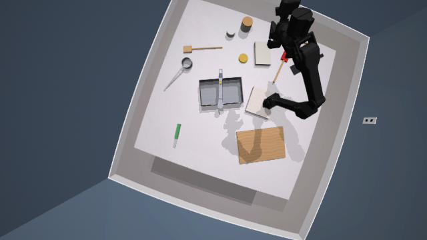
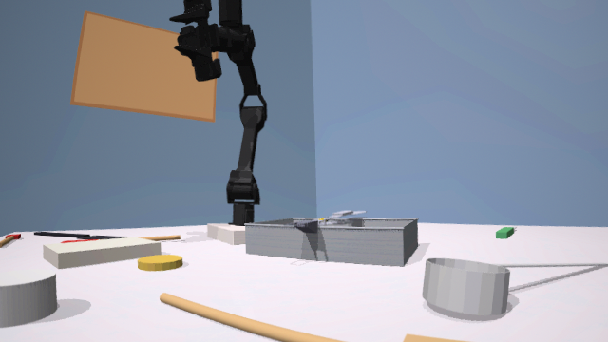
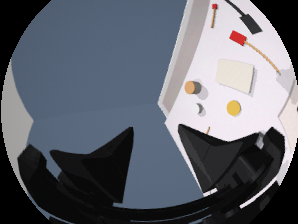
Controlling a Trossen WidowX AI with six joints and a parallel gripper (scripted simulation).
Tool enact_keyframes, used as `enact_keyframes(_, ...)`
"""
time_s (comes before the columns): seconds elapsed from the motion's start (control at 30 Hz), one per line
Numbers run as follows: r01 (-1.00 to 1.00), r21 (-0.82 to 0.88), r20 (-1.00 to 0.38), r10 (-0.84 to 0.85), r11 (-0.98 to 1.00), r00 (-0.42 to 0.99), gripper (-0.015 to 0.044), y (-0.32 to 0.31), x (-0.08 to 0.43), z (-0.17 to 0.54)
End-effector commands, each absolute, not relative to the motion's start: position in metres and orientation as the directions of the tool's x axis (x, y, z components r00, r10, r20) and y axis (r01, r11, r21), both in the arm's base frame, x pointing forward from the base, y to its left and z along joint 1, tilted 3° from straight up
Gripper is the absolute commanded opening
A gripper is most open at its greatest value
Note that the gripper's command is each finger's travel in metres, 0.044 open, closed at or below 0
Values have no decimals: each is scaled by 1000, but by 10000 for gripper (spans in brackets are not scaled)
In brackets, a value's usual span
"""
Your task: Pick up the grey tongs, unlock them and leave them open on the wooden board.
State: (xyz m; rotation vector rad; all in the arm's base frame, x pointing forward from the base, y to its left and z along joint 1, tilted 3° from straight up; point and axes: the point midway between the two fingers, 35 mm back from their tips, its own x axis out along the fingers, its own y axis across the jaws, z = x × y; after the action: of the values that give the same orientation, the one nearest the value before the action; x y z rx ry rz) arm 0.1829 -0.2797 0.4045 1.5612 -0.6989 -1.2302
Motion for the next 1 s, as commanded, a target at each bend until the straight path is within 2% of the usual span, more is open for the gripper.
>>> enact_keyframes(0.0, 321, 873, -482, -752, -368, 449, 260, -264, 235, 351)
enact_keyframes(0.17, 481, 808, -580, -607, -341, 544, 260, -237, 276, 301)
enact_keyframes(0.37, 677, 704, -702, -357, -214, 617, 260, -182, 320, 229)
enact_keyframes(0.57, 793, 609, -791, -89, -28, 605, 260, -113, 340, 161)
enact_keyframes(0.73, 826, 549, -836, 108, 130, 539, 260, -58, 337, 114)
enact_keyframes(0.97, 827, 542, -840, 133, 151, 526, 260, -50, 336, 108)
